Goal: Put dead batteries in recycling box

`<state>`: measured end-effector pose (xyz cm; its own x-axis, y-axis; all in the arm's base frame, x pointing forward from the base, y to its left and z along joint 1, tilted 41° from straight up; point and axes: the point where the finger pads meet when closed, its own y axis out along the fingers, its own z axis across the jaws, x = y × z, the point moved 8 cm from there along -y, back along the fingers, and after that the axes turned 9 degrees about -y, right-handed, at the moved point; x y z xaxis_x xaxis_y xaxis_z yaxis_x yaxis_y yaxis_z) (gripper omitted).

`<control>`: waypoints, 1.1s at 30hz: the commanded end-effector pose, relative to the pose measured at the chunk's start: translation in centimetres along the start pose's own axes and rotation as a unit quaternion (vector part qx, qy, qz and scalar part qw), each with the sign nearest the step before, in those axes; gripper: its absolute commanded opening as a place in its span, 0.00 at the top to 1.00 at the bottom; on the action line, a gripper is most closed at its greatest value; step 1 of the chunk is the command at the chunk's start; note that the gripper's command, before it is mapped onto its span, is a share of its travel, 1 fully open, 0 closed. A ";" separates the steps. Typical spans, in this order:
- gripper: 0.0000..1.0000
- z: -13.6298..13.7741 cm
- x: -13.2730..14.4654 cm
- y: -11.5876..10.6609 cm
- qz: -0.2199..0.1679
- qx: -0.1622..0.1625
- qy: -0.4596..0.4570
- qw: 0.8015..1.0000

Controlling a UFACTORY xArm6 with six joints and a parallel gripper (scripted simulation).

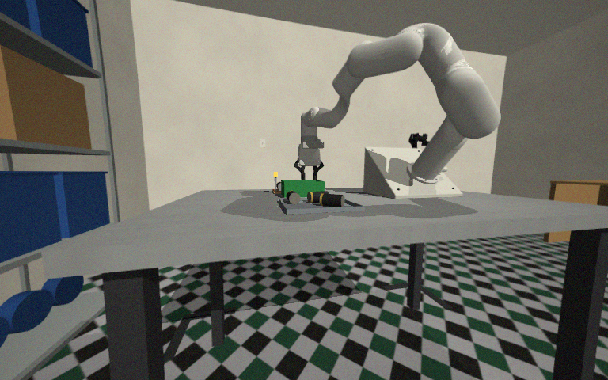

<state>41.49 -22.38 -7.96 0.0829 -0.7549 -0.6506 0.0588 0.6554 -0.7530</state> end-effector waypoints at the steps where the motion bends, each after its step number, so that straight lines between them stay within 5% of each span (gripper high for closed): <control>1: 0.49 0.2 0.1 1.1 -0.002 0.002 -0.001 1.000; 24: 0.49 0.2 0.1 2.2 -0.002 0.002 -0.001 1.000; 25: 0.72 0.2 0.1 2.2 -0.002 0.002 -0.001 1.000; 33: 0.72 0.2 0.1 2.2 -0.002 0.002 -0.001 1.000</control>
<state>41.72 -20.86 -9.77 0.0837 -0.7556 -0.6496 0.0608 0.6546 -0.7536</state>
